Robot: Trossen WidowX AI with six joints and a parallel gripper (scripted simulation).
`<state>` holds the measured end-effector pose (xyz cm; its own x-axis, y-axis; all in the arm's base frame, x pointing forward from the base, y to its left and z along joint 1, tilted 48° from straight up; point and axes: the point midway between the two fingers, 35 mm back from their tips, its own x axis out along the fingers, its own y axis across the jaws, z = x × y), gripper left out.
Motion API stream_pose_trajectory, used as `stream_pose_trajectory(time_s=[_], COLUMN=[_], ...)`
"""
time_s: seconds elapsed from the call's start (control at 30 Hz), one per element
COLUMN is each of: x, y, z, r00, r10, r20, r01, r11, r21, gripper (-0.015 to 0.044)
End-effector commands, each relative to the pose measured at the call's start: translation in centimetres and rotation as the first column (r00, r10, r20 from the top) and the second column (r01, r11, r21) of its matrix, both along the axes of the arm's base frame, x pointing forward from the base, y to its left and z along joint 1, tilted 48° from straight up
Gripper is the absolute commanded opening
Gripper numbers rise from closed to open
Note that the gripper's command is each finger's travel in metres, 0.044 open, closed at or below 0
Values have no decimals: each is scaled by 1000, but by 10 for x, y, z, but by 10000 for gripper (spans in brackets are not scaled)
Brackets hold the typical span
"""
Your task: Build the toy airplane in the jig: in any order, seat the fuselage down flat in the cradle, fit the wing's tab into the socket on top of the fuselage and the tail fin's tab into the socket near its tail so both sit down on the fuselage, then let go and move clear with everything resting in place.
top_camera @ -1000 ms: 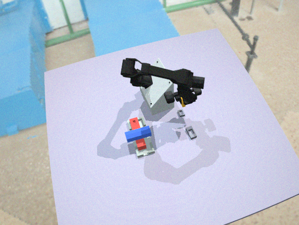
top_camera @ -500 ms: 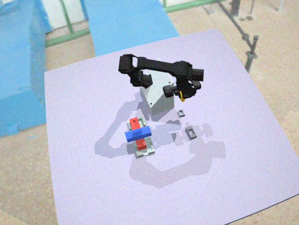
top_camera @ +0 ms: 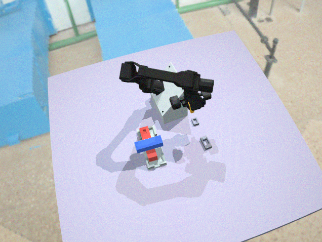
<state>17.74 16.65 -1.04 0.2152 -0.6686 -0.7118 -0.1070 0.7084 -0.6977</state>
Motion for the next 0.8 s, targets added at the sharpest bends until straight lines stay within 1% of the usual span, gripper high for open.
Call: stream_pose_trajectory(time_s=[0.0,0.77], x=[8,34], y=[-11,-64], z=[11,57], r00=[1000,999], r10=[4,25], r20=[-6,-23], r01=[-4,-24], r11=[1000,999], r21=[2,22], gripper=[0,0])
